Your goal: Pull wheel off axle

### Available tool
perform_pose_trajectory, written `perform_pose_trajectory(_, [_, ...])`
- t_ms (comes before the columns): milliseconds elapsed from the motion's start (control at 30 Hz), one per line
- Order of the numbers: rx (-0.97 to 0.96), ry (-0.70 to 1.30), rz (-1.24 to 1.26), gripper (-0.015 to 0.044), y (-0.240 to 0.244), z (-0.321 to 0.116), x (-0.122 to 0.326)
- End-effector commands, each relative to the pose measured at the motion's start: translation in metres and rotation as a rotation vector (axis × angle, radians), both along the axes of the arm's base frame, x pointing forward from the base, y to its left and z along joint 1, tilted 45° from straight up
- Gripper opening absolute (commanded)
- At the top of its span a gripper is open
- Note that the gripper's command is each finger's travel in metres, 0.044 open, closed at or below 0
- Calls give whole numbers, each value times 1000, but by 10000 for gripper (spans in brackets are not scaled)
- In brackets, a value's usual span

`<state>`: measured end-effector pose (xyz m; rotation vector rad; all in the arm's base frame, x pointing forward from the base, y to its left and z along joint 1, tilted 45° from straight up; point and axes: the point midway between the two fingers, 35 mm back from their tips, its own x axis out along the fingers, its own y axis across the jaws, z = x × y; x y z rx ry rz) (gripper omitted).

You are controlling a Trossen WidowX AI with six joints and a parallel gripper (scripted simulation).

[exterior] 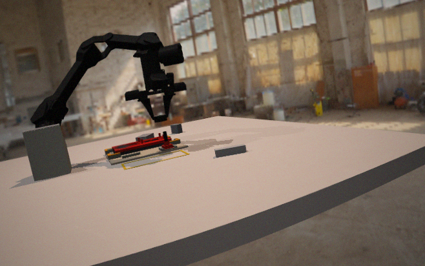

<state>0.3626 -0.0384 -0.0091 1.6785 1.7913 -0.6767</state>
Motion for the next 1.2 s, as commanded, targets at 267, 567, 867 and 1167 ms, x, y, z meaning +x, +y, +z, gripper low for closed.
perform_pose_trajectory(267, [-5,8,1,0,-40,-34,-29])
perform_pose_trajectory(567, [-3,6,4,0,-61,-51,-49])
perform_pose_trajectory(867, [-2,5,4,0,-52,-61,-49])
perform_pose_trajectory(1167, [-3,5,3,0,-31,-82,-49])
